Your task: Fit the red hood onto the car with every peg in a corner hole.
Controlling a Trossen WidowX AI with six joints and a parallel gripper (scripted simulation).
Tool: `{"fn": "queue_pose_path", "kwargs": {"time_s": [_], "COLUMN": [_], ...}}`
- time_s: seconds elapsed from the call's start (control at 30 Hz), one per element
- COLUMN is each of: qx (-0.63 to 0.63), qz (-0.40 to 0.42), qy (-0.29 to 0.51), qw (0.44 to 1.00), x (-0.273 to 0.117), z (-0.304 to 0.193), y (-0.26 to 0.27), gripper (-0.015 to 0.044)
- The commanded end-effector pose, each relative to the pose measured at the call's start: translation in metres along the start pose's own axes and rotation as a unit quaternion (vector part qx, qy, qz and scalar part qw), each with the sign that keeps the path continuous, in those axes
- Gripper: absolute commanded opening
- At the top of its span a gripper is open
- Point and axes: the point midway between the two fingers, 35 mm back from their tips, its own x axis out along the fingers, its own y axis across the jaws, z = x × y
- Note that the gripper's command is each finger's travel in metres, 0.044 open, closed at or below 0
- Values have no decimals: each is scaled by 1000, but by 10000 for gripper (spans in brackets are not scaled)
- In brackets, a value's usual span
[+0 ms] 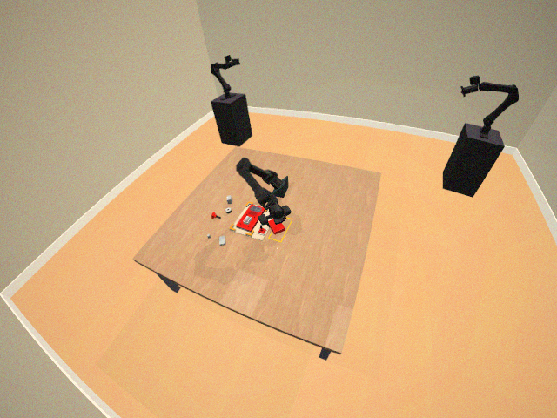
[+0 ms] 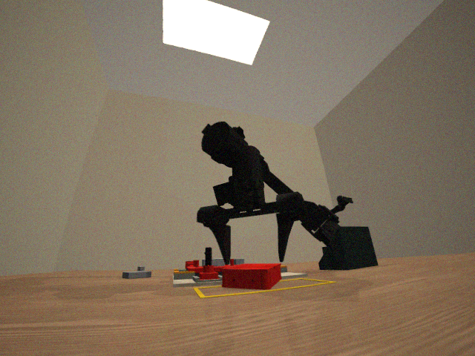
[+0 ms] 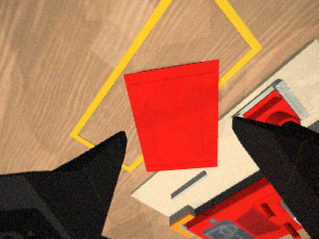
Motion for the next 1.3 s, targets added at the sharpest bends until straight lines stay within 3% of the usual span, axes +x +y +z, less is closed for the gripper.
{"fn": "queue_pose_path", "kwargs": {"time_s": [0.0,1.27], "qx": [-3,-3], "qz": [-2,-2], "qy": [0,1], "qw": [1000,1000], "x": [2,21], "z": [0,-1], "y": [0,0], "gripper": [440,440]}}
